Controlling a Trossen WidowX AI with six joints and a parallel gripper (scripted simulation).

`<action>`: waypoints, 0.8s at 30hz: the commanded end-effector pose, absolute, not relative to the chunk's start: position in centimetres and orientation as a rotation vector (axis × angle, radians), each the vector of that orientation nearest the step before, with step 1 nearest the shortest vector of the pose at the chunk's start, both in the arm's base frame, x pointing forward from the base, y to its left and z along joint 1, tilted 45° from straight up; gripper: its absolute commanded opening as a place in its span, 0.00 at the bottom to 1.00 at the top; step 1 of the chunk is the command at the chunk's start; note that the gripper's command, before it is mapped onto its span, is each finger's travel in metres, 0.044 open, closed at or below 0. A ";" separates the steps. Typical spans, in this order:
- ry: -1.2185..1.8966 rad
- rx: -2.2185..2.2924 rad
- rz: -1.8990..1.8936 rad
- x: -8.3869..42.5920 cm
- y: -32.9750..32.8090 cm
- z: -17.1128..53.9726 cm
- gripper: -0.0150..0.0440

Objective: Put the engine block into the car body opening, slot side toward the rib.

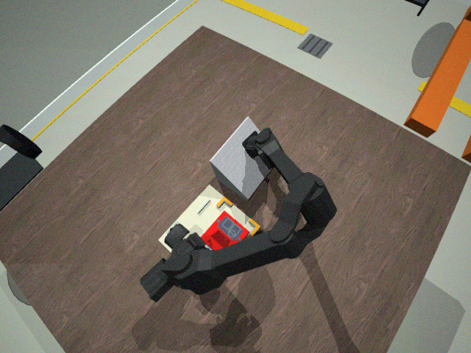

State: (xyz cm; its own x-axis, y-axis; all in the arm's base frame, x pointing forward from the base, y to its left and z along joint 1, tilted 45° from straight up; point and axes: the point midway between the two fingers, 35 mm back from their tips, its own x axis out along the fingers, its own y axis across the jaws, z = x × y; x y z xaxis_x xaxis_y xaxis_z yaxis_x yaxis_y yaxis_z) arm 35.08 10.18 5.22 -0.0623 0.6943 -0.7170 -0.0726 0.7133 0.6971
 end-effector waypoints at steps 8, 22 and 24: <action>1.530 0.577 0.641 35.2 10.2 5.5 0.52; 1.556 0.628 0.592 35.2 10.2 5.5 0.52; 1.541 0.598 0.621 35.2 10.2 5.5 0.52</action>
